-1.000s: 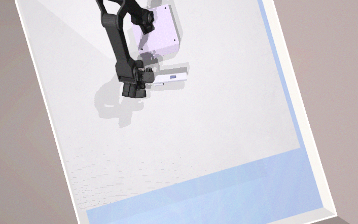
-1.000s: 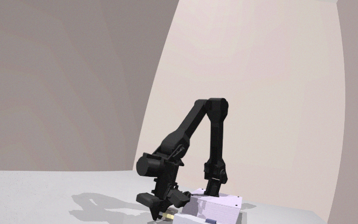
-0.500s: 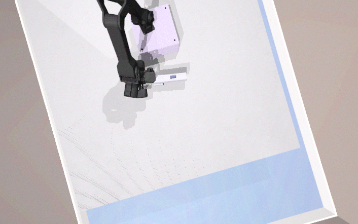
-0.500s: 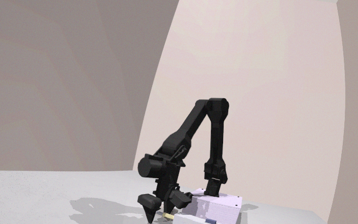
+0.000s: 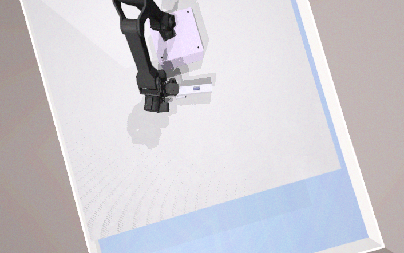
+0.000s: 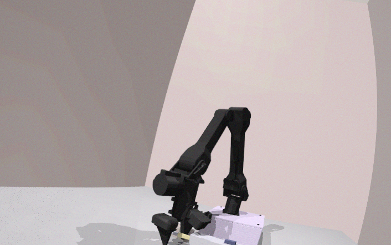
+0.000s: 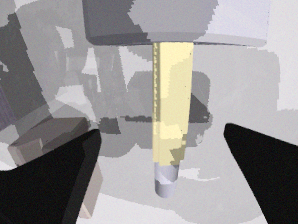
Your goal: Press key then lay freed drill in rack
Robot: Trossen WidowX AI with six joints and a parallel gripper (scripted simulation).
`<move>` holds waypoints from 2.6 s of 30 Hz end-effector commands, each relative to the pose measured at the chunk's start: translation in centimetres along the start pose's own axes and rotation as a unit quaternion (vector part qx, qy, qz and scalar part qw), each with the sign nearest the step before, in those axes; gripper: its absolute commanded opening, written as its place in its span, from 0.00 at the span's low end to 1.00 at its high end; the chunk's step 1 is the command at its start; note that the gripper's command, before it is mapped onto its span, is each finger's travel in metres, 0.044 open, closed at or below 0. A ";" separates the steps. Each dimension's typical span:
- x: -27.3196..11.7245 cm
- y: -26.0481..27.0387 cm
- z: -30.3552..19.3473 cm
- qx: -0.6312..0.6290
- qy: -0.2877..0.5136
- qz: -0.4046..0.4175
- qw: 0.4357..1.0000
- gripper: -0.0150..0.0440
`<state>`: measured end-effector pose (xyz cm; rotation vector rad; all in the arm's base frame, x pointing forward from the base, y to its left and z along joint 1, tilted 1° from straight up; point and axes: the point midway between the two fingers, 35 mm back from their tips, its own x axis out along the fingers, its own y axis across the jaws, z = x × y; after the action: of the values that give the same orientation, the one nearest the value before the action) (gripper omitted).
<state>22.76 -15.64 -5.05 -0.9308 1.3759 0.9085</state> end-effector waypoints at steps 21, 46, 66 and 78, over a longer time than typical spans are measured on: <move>0.1 0.0 0.2 0.000 0.001 0.000 1.000 0.38; -0.2 0.2 0.1 0.002 -0.002 0.001 1.000 0.25; 0.0 0.1 -2.8 0.002 -0.001 0.001 1.000 0.25; 0.0 0.1 -4.7 0.002 0.000 0.001 1.000 0.25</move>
<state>21.02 -19.41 -5.05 -0.9223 1.3777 0.9059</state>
